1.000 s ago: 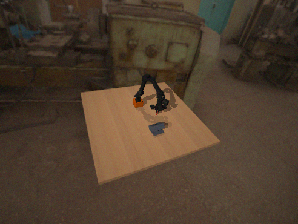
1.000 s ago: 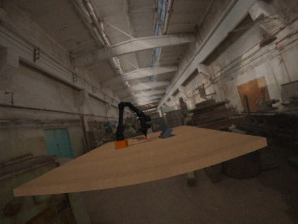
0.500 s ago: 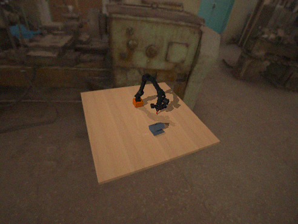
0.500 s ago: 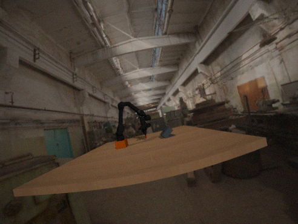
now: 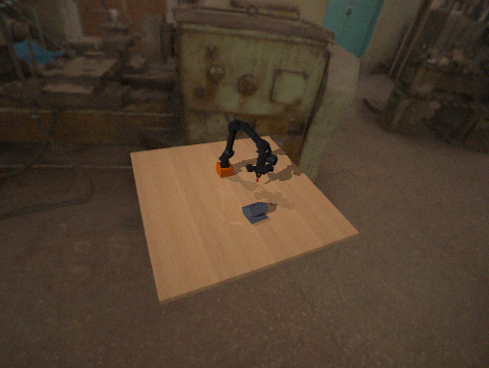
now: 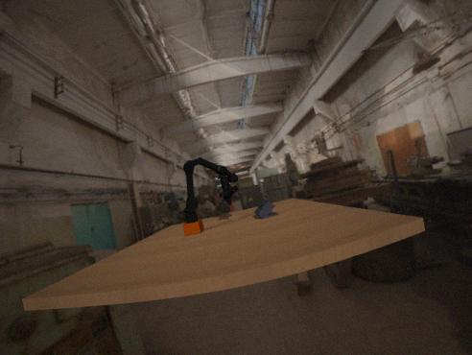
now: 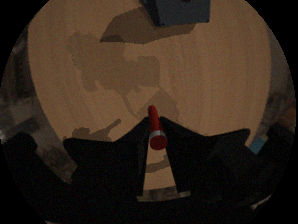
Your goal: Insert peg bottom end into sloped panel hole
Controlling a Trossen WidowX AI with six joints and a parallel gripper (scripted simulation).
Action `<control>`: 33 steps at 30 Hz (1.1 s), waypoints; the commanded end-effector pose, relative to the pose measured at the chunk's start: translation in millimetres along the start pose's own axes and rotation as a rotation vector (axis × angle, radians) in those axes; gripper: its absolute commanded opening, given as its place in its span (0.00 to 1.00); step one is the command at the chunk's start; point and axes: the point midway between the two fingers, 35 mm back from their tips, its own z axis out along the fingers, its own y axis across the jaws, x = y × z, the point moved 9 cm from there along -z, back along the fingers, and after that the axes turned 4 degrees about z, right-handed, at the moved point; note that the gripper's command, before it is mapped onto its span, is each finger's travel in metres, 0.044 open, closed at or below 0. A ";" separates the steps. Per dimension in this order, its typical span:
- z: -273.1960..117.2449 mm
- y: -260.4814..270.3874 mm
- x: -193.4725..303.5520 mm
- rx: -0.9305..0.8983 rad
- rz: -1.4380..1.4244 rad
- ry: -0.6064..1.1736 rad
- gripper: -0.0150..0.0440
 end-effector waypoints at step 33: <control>-6.7 -32.7 -34.1 -0.176 0.308 -0.135 0.25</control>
